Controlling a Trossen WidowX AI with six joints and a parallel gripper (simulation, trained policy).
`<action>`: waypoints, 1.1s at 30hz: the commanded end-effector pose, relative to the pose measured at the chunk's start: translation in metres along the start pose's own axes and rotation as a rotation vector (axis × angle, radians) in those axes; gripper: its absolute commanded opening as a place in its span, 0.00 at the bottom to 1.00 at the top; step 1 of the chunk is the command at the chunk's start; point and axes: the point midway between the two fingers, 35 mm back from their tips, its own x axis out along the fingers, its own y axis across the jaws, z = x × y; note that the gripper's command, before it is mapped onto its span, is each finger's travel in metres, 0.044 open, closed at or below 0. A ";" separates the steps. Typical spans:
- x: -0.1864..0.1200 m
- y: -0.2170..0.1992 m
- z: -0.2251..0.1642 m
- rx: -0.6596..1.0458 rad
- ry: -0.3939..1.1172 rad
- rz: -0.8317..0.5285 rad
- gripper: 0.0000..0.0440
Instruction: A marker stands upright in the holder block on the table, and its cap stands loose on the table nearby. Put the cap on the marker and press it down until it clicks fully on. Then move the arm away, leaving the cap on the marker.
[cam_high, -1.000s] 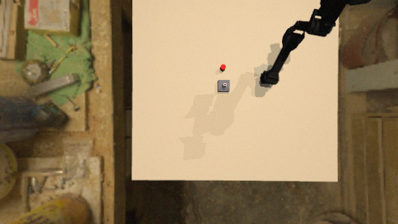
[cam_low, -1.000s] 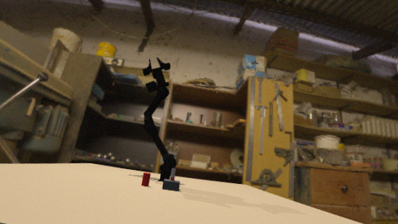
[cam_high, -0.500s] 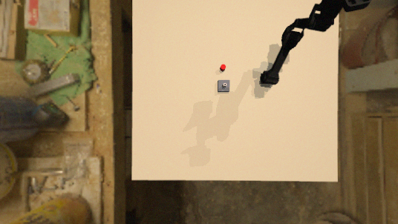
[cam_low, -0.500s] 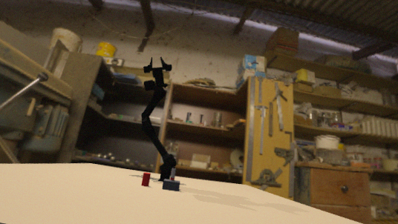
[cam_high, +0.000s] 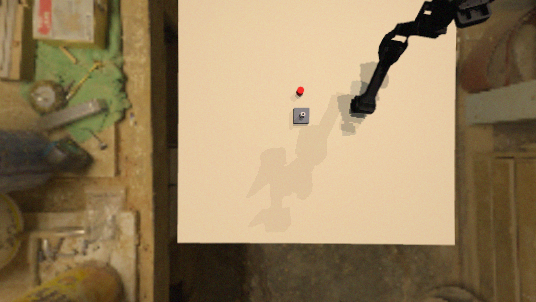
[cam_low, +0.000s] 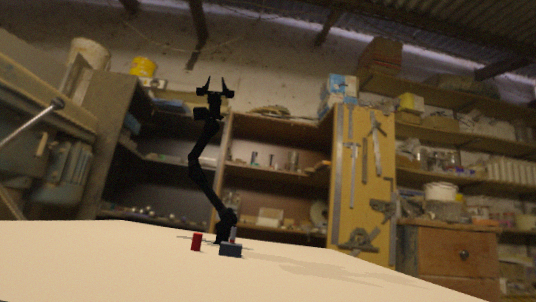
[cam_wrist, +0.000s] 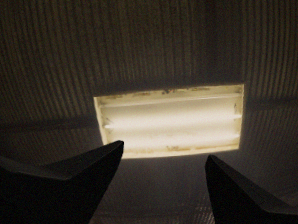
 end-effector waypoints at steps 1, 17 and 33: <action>-0.003 0.009 -0.006 0.008 0.034 0.052 0.67; -0.017 0.039 -0.027 0.015 0.142 0.225 0.68; -0.038 0.070 -0.048 0.020 0.255 0.391 0.68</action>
